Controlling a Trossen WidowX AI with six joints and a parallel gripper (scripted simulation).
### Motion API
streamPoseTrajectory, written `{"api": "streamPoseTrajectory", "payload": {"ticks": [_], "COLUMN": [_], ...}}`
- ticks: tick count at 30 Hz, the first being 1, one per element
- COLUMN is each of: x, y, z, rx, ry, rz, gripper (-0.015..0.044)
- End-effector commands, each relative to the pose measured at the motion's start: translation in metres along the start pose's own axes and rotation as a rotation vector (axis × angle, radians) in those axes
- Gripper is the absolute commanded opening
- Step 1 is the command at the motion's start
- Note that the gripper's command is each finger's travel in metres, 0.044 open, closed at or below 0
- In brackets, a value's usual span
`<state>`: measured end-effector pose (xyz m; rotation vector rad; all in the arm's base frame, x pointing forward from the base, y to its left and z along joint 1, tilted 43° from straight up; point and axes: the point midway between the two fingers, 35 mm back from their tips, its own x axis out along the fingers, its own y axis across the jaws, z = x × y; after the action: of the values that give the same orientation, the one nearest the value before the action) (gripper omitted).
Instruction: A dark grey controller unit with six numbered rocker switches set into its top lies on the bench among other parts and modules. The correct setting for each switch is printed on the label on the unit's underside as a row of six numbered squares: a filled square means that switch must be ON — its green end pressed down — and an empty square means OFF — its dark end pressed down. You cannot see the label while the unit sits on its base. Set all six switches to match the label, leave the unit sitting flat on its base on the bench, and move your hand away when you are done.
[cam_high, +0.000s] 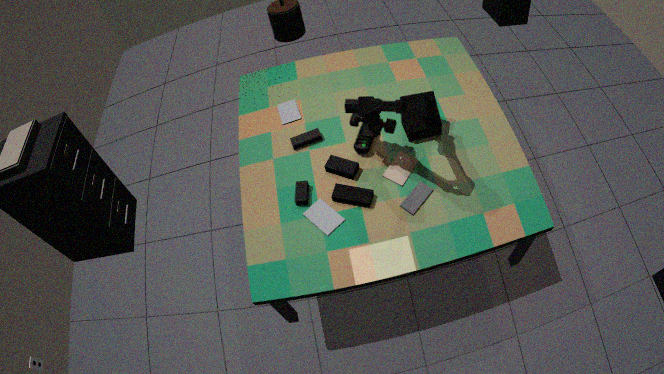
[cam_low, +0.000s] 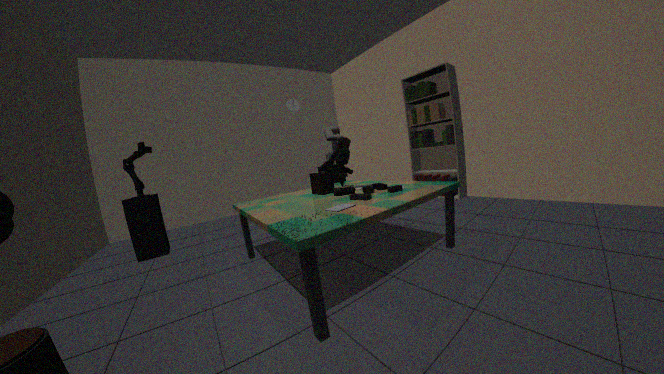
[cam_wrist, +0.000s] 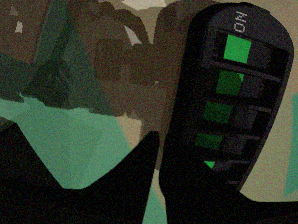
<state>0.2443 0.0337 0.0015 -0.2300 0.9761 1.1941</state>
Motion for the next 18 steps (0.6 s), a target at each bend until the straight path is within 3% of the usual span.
{"api": "streamPoseTrajectory", "payload": {"ticks": [1,18], "x": [0.0004,0.0003], "y": [0.0022,0.0016], "z": [0.0013,0.0006], "rx": [0.005,0.0], "ry": [-0.007,0.0], "rz": [0.0,0.0], "gripper": [0.0,0.0]}}
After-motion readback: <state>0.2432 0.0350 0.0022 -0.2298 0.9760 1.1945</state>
